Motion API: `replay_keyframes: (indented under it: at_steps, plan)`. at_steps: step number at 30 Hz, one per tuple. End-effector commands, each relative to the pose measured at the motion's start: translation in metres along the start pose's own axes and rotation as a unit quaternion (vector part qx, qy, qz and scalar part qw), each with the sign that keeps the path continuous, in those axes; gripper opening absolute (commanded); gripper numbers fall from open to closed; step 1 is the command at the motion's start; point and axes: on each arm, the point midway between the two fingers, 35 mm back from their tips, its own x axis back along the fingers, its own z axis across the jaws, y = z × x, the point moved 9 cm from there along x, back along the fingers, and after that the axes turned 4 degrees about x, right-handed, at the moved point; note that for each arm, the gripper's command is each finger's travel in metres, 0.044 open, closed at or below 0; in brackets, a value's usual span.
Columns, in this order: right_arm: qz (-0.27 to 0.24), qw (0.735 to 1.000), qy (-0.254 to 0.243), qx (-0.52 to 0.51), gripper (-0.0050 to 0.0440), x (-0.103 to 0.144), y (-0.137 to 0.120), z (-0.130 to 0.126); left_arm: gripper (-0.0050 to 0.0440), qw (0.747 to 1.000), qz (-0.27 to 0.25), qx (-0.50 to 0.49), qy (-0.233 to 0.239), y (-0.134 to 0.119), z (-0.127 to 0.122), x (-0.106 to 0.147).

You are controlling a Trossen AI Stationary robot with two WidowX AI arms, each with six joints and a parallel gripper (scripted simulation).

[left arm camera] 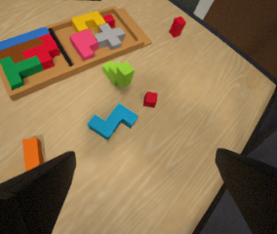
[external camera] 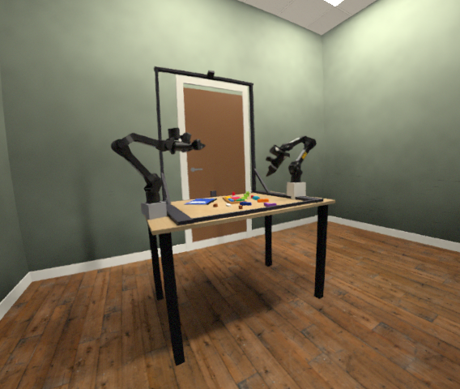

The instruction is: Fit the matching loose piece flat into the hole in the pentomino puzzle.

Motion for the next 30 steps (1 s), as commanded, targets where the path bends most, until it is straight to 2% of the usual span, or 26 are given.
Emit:
replay_keyframes:
  at_steps: [1,6,8,16,22,30]
  plan:
    - [-0.009,1.0,-0.001,0.0,0.044,0.001,0.006,0.0,0.044,0.995,0.026,0.064,0.07,0.012,0.015,-0.012]
    - [-0.009,1.0,-0.001,0.0,0.044,0.001,0.006,0.0,0.044,0.979,0.058,0.139,0.137,0.019,0.032,-0.028]
    - [-0.009,1.0,-0.001,0.0,0.044,0.001,0.006,0.0,0.044,0.979,0.058,0.139,0.137,0.019,0.032,-0.028]
    - [-0.009,1.0,-0.001,0.0,0.044,0.001,0.006,0.0,0.044,0.95,0.091,0.217,0.207,0.029,0.054,-0.048]
    - [-0.009,1.0,-0.001,0.0,0.044,0.001,0.006,0.0,0.044,0.934,0.104,0.248,0.235,0.033,0.063,-0.056]
    - [-0.009,1.0,-0.001,0.0,0.044,0.001,0.006,0.0,0.044,0.931,0.106,0.253,0.239,0.033,0.065,-0.058]
